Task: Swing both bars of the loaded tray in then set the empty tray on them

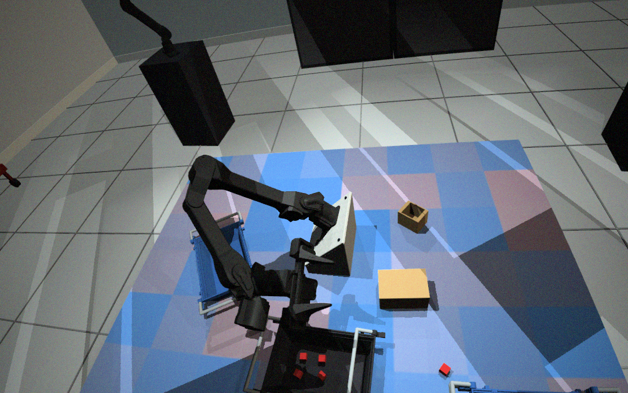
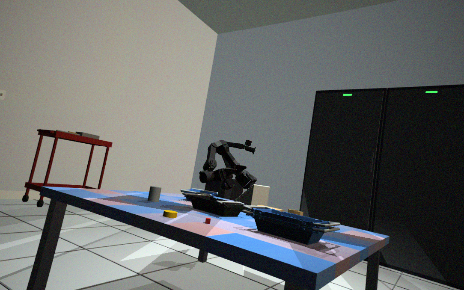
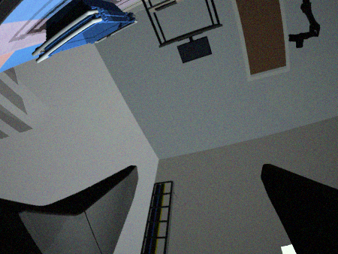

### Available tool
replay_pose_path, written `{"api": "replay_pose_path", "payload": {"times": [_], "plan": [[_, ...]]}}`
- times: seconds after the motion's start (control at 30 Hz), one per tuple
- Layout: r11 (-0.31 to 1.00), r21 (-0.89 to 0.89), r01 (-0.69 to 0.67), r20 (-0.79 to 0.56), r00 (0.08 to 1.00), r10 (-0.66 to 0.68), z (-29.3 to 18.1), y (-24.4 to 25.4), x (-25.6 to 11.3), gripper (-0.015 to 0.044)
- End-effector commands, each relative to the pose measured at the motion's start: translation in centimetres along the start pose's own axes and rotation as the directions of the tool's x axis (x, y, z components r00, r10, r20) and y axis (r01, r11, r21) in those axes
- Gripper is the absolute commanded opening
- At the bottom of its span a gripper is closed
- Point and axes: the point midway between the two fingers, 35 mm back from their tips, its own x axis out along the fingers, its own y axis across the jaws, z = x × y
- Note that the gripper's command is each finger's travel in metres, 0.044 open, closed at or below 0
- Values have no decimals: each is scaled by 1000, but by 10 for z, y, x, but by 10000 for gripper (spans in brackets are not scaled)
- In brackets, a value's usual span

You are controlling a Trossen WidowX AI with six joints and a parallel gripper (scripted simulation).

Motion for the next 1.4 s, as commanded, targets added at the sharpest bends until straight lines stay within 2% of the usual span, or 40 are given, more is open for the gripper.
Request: {"api": "replay_pose_path", "payload": {"times": [0.0,0.37,1.37], "plan": [[1000,0,0,0,1000,0,0,0,0,374],[1000,0,0,0,1000,0,0,0,0,85],[1000,0,0,0,1000,0,0,0,0,85]]}}
